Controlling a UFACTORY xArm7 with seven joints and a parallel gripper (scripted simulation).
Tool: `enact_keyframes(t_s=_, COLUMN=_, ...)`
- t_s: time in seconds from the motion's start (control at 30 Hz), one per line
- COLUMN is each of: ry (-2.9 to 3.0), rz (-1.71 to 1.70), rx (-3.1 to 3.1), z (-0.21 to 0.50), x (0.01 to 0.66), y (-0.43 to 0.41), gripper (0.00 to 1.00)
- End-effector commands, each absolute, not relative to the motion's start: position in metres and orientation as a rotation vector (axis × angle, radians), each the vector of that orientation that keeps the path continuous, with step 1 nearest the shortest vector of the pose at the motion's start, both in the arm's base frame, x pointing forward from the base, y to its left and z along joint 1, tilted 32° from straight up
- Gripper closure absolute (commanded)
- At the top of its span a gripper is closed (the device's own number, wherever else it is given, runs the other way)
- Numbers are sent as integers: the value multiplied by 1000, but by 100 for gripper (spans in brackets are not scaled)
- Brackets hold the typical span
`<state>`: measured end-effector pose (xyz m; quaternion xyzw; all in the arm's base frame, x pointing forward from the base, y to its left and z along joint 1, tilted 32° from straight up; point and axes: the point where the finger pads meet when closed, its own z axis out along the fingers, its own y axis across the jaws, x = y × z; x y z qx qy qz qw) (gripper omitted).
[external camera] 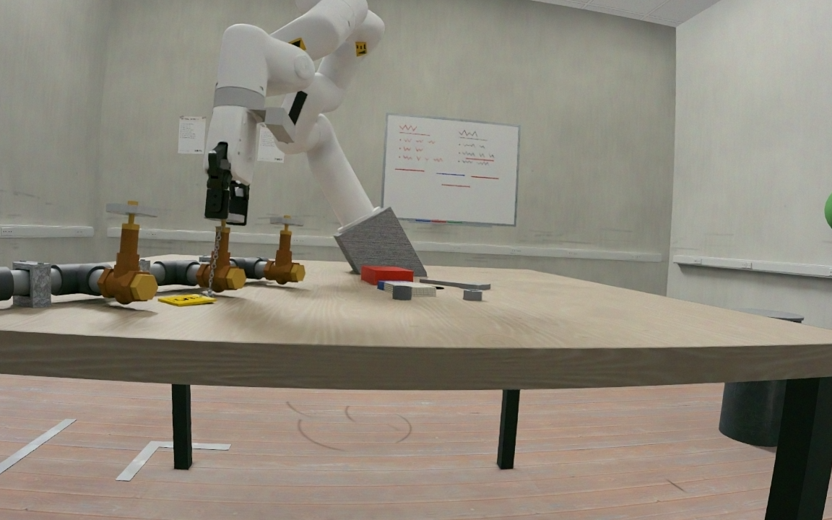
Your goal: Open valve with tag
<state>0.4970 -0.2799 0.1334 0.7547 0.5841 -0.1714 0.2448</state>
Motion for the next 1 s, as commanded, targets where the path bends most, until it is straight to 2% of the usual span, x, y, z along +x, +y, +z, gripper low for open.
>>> enact_keyframes(t_s=0.0, ry=1584, rz=-469, rx=2063, z=136, x=495, y=-284, gripper=0)
enact_keyframes(t_s=0.97, ry=1490, rz=-438, rx=2121, z=136, x=495, y=-284, gripper=0)
